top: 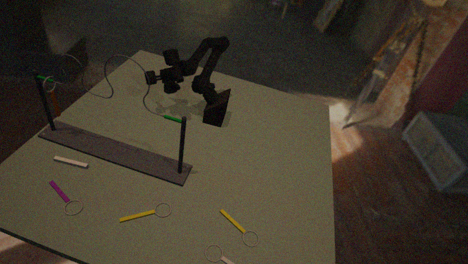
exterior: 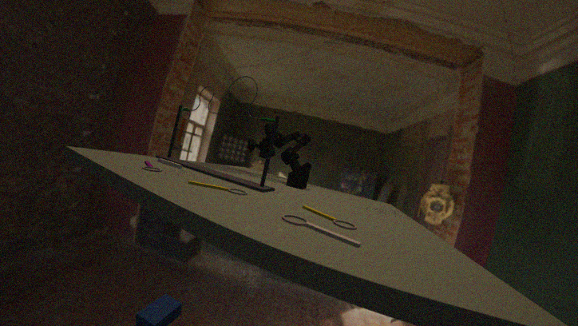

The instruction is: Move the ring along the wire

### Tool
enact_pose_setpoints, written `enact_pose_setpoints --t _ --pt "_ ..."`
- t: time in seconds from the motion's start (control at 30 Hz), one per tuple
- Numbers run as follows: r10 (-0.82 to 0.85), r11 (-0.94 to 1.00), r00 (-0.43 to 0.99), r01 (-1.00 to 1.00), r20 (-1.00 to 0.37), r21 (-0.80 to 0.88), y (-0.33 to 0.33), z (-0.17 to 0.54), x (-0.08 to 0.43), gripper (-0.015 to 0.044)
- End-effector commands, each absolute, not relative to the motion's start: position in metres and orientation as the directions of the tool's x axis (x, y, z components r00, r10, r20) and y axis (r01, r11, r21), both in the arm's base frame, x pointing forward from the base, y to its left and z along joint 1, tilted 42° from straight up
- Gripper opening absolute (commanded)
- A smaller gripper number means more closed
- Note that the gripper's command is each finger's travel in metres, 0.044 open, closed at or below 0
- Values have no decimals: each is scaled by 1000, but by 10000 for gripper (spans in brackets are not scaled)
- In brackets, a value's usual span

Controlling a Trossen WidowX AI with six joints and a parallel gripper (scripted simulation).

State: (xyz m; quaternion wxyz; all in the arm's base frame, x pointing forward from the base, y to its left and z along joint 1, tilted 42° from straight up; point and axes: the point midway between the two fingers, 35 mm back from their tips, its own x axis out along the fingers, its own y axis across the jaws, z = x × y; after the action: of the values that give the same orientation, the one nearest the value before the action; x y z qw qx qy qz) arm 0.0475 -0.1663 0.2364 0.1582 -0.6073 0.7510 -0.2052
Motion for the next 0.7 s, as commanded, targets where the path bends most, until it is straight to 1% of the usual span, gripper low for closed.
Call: enact_pose_setpoints --t 0.0,0.07,0.27,0.47,0.67 --pt "-978 171 -207 -845 15 -506 -167 238 49 374" --pt "-985 115 -165 -828 43 -549 -170 251 58 321" --pt "-987 -133 31 -697 155 -704 -185 307 105 164" --pt "-942 -327 235 -494 239 -806 -198 354 157 160" --pt "-854 -422 433 -249 290 -872 -212 392 211 160"
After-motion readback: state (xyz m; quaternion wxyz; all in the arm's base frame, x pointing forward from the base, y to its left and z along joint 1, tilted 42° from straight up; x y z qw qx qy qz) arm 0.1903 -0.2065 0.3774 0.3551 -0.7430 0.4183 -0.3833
